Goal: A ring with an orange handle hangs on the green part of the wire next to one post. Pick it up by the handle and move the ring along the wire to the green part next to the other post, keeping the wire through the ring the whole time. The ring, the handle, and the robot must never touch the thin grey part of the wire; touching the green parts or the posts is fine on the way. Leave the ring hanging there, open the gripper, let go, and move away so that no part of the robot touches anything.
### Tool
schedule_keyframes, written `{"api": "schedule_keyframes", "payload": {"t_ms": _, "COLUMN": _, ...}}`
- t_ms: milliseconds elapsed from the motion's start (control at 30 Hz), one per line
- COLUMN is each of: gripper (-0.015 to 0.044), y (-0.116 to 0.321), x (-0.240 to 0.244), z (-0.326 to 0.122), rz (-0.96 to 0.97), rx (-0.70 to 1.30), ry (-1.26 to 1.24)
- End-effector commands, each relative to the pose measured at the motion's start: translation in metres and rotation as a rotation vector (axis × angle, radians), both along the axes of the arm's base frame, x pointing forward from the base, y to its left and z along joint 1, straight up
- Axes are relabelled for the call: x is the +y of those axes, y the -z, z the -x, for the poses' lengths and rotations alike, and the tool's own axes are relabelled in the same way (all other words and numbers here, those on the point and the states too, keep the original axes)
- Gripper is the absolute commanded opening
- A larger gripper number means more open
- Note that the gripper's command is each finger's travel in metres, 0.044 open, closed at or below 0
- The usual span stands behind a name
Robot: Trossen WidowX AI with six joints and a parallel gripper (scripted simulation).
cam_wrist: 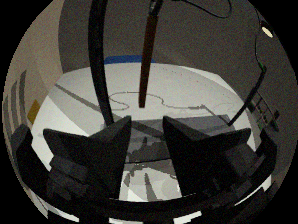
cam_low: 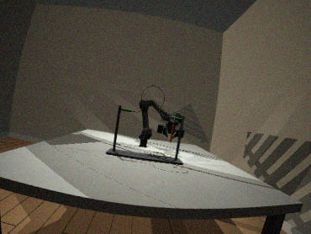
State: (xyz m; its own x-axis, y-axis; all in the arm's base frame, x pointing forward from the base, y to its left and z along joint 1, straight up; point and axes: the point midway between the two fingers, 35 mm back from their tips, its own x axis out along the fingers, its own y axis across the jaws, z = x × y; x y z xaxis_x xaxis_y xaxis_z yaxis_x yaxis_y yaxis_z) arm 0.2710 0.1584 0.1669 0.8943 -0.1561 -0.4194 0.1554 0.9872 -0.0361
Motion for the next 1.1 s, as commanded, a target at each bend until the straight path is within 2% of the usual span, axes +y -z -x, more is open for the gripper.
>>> {"api": "schedule_keyframes", "payload": {"t_ms": 0, "gripper": 0.0160, "y": -0.008, "x": 0.002, "z": 0.015, "rz": -0.005, "rx": -0.005, "ry": 0.003}}
{"api": "schedule_keyframes", "payload": {"t_ms": 933, "gripper": 0.0160, "y": -0.013, "x": 0.003, "z": 0.024, "rz": -0.004, "rx": -0.008, "ry": 0.002}}
{"api": "schedule_keyframes", "payload": {"t_ms": 1067, "gripper": 0.0265, "y": -0.023, "x": 0.008, "z": 0.050, "rz": -0.003, "rx": -0.002, "ry": 0.000}}
